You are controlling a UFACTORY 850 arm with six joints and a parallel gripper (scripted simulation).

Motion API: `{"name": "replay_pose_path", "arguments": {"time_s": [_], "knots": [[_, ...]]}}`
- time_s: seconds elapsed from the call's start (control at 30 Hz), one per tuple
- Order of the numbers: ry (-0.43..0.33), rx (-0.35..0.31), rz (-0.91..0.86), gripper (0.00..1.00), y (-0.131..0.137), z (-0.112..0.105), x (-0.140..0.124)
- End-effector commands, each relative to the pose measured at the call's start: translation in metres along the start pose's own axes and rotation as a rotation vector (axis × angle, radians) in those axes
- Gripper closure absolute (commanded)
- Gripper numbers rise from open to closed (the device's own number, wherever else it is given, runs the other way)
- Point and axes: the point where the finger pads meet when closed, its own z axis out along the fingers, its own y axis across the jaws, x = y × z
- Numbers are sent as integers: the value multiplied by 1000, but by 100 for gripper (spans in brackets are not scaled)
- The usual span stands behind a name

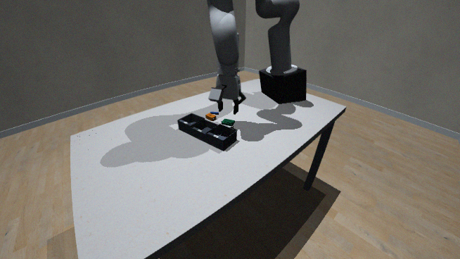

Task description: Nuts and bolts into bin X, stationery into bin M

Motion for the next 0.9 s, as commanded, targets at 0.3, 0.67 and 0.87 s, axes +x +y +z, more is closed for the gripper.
{"name": "replay_pose_path", "arguments": {"time_s": [0.3, 0.67, 0.87], "knots": [[12, 2, 0, 28, 0, 41, 2], [12, 2, 0, 28, 0, 50, 1], [12, 2, 0, 28, 0, 53, 1]]}}
